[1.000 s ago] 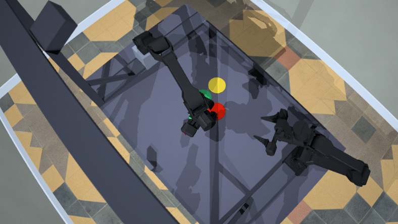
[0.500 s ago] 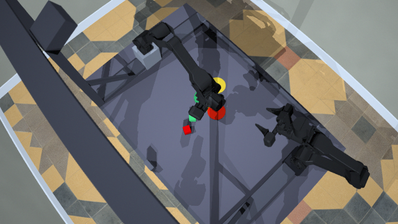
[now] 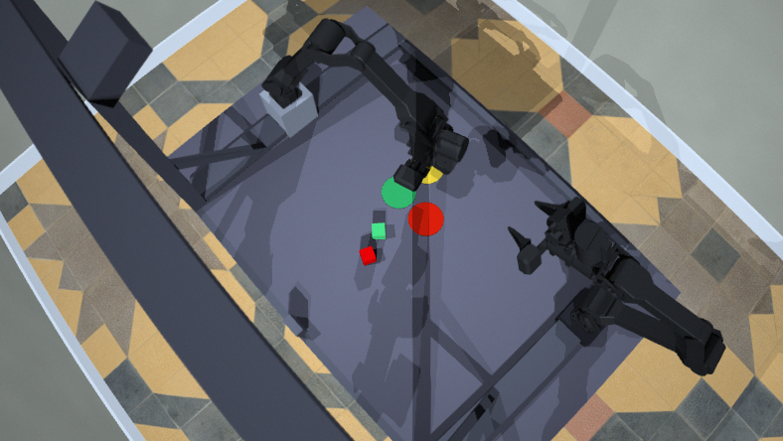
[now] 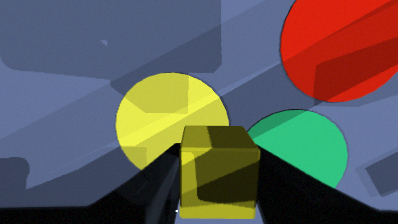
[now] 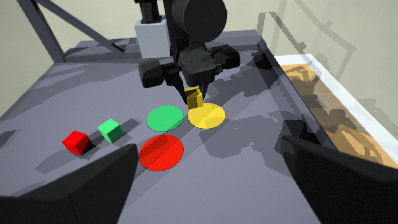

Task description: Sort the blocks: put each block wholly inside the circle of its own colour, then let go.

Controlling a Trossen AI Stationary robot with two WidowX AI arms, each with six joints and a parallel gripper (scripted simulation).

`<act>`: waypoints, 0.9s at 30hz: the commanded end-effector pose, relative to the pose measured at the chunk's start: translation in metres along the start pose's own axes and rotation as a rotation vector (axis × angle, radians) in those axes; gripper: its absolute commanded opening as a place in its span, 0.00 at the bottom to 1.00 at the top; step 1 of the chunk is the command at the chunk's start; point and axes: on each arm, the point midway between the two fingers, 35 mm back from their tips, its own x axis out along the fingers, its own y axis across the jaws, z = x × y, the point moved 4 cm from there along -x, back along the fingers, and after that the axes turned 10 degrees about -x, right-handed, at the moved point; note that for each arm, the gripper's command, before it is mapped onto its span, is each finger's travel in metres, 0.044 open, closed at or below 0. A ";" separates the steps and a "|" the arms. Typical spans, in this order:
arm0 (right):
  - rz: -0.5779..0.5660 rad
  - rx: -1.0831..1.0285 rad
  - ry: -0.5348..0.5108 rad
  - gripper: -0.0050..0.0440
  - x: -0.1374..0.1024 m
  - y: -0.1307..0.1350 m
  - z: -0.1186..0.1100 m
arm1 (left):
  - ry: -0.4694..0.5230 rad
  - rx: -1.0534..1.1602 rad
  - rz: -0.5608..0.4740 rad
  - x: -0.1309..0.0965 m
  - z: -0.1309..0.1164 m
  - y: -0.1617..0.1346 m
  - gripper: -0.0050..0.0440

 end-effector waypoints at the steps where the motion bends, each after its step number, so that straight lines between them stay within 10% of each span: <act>1: -0.034 0.020 0.000 0.92 -0.001 -0.007 0.006 | -0.005 0.015 -0.009 0.016 0.001 0.015 0.35; 24: -0.053 0.018 0.051 0.92 0.011 -0.014 -0.006 | -0.028 0.016 -0.007 0.039 0.003 0.031 0.35; 27: -0.053 0.020 0.048 0.92 0.010 -0.013 -0.005 | -0.029 0.014 -0.006 0.038 0.004 0.031 0.50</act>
